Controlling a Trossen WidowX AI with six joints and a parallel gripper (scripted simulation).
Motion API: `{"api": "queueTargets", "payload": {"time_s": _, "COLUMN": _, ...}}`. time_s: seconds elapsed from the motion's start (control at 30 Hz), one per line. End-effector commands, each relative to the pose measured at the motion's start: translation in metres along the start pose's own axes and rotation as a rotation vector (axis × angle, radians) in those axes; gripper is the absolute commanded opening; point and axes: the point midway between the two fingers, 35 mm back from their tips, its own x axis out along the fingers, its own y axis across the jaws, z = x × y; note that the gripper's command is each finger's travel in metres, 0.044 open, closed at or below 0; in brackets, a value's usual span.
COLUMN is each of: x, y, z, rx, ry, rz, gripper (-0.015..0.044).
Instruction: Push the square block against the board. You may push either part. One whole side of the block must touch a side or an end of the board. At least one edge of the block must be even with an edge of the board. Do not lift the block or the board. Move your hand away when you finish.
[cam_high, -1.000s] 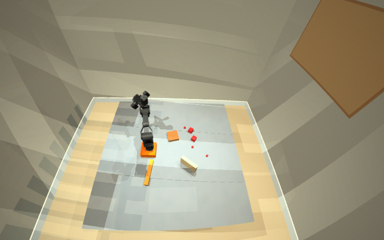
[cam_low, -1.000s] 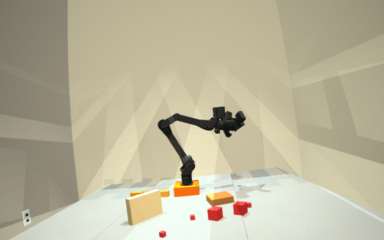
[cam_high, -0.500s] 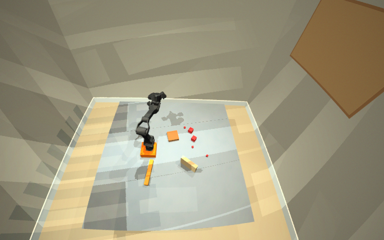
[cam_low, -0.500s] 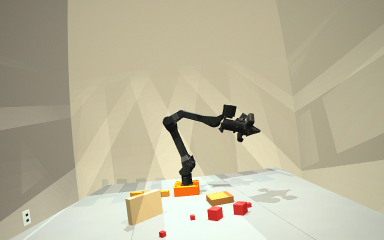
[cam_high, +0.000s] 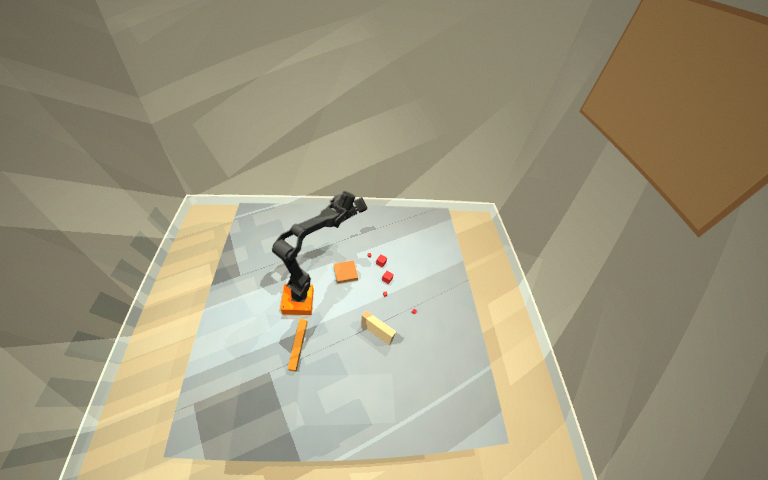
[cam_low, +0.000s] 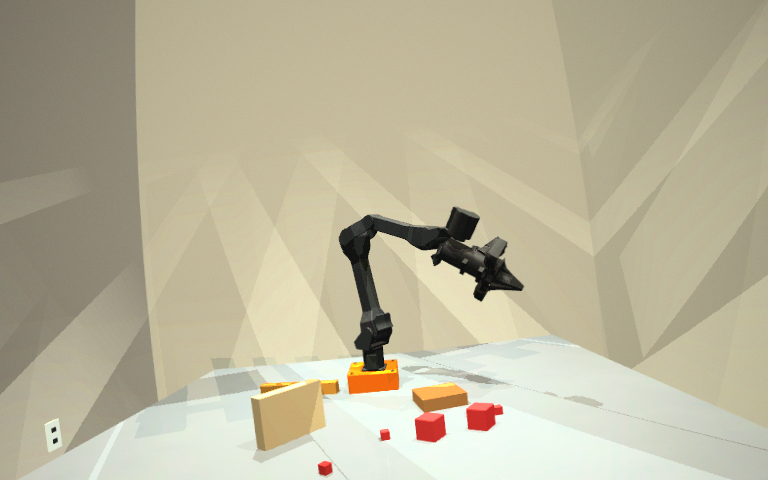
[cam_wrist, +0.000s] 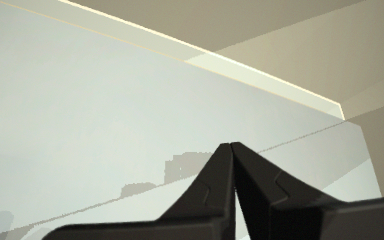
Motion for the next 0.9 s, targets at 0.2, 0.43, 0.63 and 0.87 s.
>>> {"api": "queueTargets", "payload": {"time_s": 0.2, "x": -0.025, "y": -0.06, "z": -0.118, "rx": 0.132, "ry": 0.329, "rz": -0.057, "gripper": 0.0}}
{"api": "queueTargets", "payload": {"time_s": 0.43, "x": -0.065, "y": -0.082, "z": -0.198, "rx": 0.248, "ry": 0.532, "rz": -0.068, "gripper": 0.0}}
{"api": "queueTargets", "payload": {"time_s": 0.63, "x": -0.114, "y": -0.086, "z": -0.264, "rx": 0.345, "ry": 0.697, "rz": -0.06, "gripper": 0.0}}
{"api": "queueTargets", "payload": {"time_s": 0.87, "x": -0.176, "y": -0.077, "z": -0.329, "rx": 0.487, "ry": 0.855, "rz": -0.014, "gripper": 0.0}}
